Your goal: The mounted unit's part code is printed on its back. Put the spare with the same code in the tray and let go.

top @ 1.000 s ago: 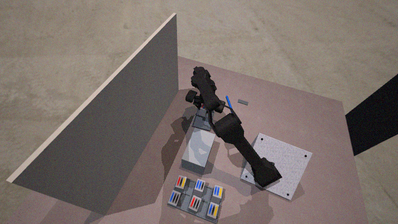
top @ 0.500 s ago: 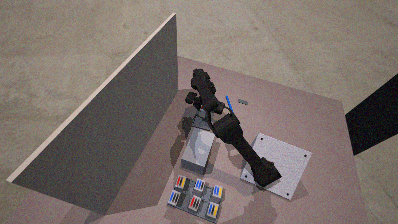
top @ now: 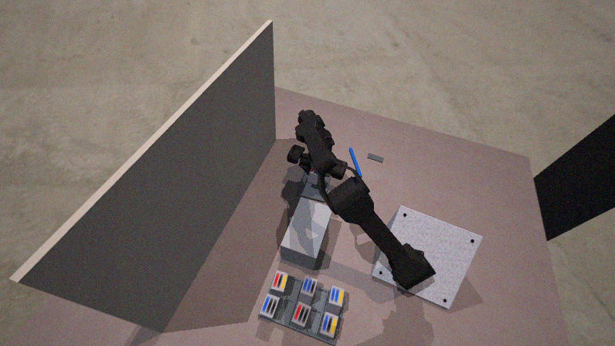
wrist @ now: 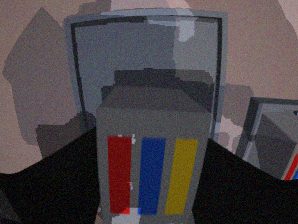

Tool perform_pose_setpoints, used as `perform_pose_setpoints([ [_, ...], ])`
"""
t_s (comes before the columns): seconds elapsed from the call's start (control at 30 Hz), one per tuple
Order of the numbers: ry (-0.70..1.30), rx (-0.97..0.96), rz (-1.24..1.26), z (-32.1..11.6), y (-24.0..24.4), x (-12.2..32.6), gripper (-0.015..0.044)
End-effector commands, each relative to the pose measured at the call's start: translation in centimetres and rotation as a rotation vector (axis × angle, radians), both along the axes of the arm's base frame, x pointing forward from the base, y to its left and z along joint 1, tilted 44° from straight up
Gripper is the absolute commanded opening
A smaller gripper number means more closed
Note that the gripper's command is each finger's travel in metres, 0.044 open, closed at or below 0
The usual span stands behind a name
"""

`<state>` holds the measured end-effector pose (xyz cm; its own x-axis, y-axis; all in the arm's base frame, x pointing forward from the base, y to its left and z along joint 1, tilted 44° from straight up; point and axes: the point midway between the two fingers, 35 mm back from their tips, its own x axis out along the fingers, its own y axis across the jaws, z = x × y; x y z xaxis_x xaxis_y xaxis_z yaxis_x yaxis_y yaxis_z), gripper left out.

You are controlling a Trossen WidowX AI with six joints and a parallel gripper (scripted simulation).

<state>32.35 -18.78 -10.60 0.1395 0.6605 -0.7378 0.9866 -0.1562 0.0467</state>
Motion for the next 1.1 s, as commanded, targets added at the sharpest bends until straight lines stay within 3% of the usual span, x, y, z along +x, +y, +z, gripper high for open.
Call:
perform_pose_setpoints([
  [0.0,0.004,0.007,-0.004,-0.26,0.37,-0.08,0.0],
  [0.57,0.005,0.01,-0.002,-1.08,1.36,-0.14,0.0],
  [1.07,0.001,0.004,0.003,-0.9,1.08,-0.05,0.0394],
])
